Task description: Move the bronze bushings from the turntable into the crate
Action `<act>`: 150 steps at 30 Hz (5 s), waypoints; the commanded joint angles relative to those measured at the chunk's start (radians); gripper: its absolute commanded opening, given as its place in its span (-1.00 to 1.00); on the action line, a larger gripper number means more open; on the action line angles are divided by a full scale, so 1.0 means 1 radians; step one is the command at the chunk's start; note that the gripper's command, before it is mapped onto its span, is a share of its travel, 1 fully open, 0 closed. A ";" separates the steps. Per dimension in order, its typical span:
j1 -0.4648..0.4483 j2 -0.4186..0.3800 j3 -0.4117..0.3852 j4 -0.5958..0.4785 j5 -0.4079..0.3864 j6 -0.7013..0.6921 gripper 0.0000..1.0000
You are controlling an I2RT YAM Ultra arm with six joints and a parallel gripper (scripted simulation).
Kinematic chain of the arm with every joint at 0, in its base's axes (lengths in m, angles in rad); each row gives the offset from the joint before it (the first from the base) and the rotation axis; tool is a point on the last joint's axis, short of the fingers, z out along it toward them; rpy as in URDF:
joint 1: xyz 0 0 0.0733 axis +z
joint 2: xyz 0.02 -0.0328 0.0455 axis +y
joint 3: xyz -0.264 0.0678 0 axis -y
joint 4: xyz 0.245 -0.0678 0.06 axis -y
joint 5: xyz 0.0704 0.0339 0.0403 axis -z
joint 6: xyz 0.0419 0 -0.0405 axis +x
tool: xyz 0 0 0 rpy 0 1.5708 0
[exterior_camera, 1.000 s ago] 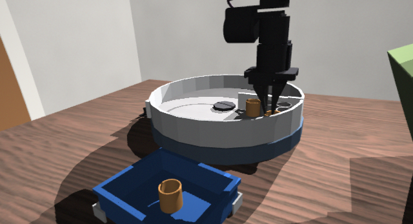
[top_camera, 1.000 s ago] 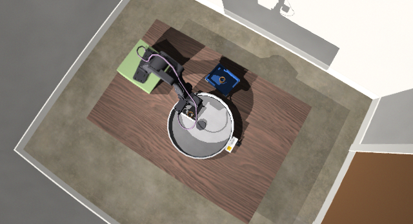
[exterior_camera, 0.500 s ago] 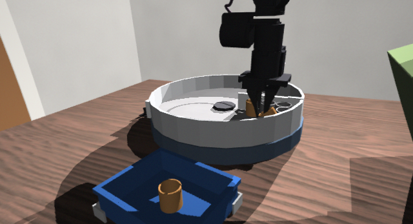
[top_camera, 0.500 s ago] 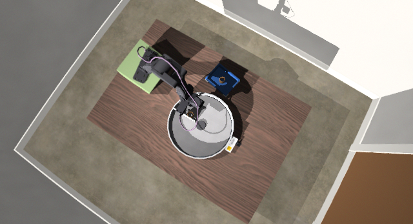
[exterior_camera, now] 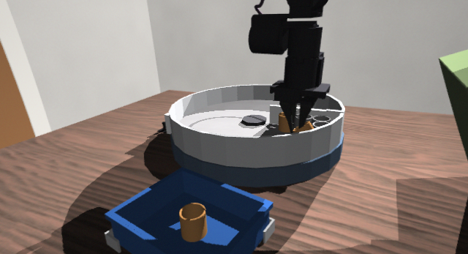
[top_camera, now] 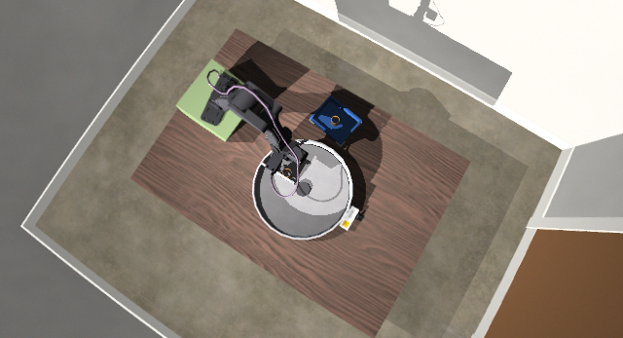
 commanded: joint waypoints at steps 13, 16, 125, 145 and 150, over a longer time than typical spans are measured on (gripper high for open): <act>0.001 0.009 0.007 -0.041 0.008 0.005 -0.70; 0.001 0.009 0.007 -0.041 0.008 0.005 -0.70; 0.001 -0.018 0.004 -0.041 0.011 0.004 -1.00; 0.001 -0.018 0.004 -0.041 0.011 0.004 -1.00; 0.001 -0.019 0.004 -0.042 0.011 0.004 -1.00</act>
